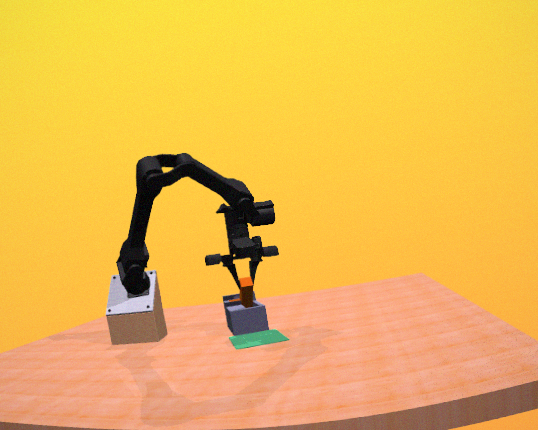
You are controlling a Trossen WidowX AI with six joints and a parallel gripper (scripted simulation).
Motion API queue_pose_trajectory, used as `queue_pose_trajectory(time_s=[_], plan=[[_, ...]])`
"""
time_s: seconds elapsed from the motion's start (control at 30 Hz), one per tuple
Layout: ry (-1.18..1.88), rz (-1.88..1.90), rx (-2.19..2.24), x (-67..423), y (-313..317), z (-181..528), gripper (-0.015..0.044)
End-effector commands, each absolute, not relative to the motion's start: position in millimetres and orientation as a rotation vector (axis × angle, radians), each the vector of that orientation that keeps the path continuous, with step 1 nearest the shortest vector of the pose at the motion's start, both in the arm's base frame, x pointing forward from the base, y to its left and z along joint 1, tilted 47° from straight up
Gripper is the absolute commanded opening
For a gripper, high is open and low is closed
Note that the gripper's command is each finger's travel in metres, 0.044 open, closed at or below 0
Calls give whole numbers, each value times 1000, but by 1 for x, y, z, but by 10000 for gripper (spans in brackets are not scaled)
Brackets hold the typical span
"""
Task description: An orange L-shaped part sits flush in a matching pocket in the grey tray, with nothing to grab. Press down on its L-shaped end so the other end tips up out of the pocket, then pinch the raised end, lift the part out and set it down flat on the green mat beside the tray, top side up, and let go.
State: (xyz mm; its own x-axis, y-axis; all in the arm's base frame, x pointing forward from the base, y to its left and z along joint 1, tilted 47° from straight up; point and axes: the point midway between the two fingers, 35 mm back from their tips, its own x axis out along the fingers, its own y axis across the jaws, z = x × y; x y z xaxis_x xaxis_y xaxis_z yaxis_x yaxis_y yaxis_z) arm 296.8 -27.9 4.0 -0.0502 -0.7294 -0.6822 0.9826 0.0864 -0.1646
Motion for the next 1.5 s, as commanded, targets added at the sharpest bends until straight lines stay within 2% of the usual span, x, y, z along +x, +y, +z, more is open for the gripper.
queue_pose_trajectory(time_s=[0.0, 1.13, 1.47], plan=[[741, -1458, 455, 299, -21, 8, 0], [742, -1458, 455, 301, 10, 38, 0], [741, -1458, 454, 304, -23, 65, 0]])
